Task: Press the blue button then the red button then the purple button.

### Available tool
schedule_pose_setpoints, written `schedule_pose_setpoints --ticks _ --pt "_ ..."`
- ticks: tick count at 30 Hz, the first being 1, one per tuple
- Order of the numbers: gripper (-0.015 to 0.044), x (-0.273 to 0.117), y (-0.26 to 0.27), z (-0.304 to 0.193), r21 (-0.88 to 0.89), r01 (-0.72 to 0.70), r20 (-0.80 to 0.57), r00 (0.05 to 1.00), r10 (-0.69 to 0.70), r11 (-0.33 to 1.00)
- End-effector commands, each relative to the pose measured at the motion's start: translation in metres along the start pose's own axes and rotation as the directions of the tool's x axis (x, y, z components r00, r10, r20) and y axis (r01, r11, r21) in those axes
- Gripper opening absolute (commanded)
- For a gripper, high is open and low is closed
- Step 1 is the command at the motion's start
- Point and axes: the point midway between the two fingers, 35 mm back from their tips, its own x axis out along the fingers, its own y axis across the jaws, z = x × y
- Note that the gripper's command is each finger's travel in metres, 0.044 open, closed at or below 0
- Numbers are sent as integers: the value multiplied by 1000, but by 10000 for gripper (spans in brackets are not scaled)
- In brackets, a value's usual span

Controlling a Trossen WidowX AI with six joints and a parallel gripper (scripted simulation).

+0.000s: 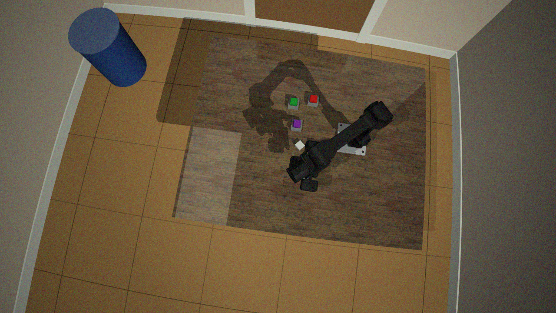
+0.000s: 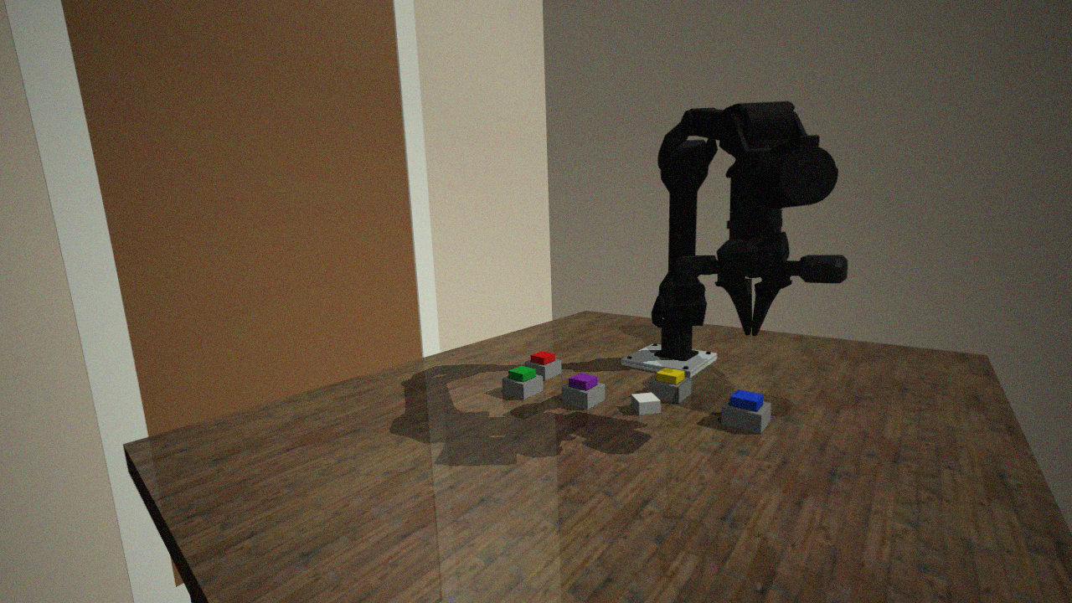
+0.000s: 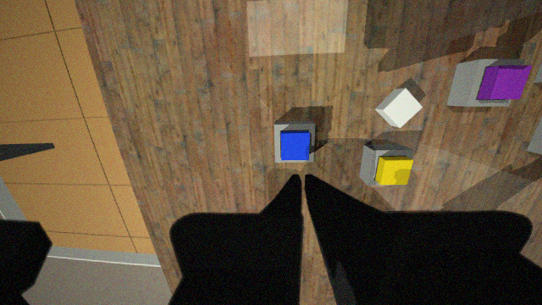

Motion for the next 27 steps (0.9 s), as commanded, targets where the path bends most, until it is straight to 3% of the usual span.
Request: schedule_pose_setpoints --ticks 1,14,27 --pt "20 -6 -4 1 -3 10 -2 1000 -10 1000" --pt "20 -9 -158 63 -3 27 4 1000 -27 1000" --pt "20 -15 -325 22 -3 45 0 999 -45 999"
